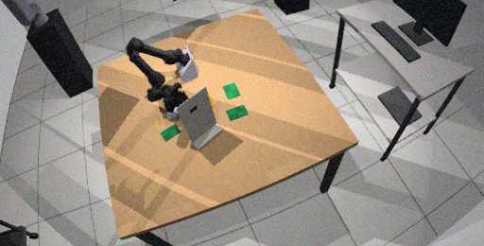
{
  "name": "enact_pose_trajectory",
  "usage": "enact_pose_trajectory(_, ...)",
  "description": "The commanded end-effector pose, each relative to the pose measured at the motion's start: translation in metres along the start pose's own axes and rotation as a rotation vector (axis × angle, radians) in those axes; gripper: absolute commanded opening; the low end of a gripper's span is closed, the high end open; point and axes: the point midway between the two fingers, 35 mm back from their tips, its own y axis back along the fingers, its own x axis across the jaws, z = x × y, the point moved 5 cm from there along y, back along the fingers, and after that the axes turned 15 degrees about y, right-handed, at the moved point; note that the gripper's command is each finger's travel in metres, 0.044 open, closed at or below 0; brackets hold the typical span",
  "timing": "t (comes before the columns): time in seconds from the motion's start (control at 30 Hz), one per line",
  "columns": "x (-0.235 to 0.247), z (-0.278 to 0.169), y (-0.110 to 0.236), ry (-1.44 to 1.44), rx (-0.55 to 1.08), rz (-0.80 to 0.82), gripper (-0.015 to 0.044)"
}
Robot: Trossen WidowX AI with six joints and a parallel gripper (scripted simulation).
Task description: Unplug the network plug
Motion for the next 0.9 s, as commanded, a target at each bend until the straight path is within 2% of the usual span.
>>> enact_pose_trajectory(0.0,0.0,0.001,0.0,-0.004,-0.003,-0.004,0.0)
enact_pose_trajectory(0.87,0.001,-0.003,0.013,-0.004,-0.003,-0.004,0.0)
